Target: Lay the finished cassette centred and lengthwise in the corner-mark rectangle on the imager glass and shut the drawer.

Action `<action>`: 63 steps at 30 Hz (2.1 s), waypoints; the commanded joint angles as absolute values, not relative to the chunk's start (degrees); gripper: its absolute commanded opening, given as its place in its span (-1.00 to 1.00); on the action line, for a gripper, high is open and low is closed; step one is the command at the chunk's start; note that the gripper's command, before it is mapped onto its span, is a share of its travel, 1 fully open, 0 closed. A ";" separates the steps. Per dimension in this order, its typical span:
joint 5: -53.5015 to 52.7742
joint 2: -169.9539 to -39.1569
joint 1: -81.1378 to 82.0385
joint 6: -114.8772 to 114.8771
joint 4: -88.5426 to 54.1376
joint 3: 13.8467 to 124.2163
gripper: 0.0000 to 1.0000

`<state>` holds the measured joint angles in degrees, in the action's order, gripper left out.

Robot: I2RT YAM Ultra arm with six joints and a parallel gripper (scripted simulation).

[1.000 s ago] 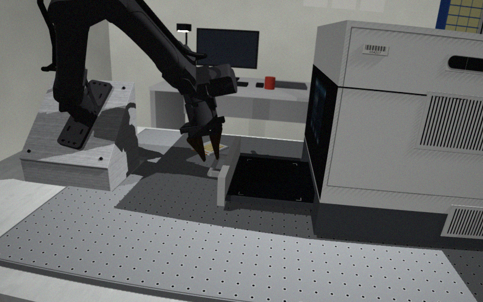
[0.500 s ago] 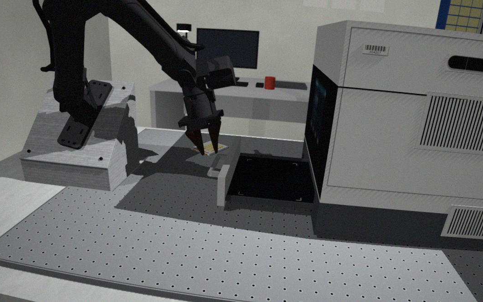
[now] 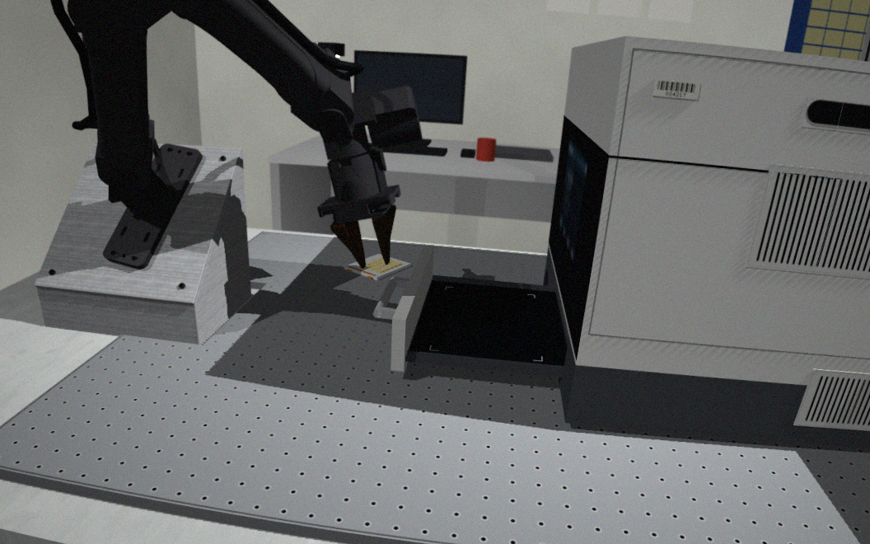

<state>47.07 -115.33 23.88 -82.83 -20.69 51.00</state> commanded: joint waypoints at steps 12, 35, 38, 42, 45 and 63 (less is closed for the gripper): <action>46.99 -112.73 26.53 -80.10 -24.75 53.22 -0.30; 46.99 -112.72 26.54 -80.06 -24.83 53.24 -0.30; 46.99 -112.72 26.54 -80.06 -24.83 53.24 -0.30; 46.99 -112.72 26.54 -80.06 -24.83 53.24 -0.30; 46.99 -112.72 26.54 -80.06 -24.83 53.24 -0.30; 48.26 -112.45 30.76 -45.42 -28.24 45.42 -0.30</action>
<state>48.03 -112.49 29.39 -54.02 -26.65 43.97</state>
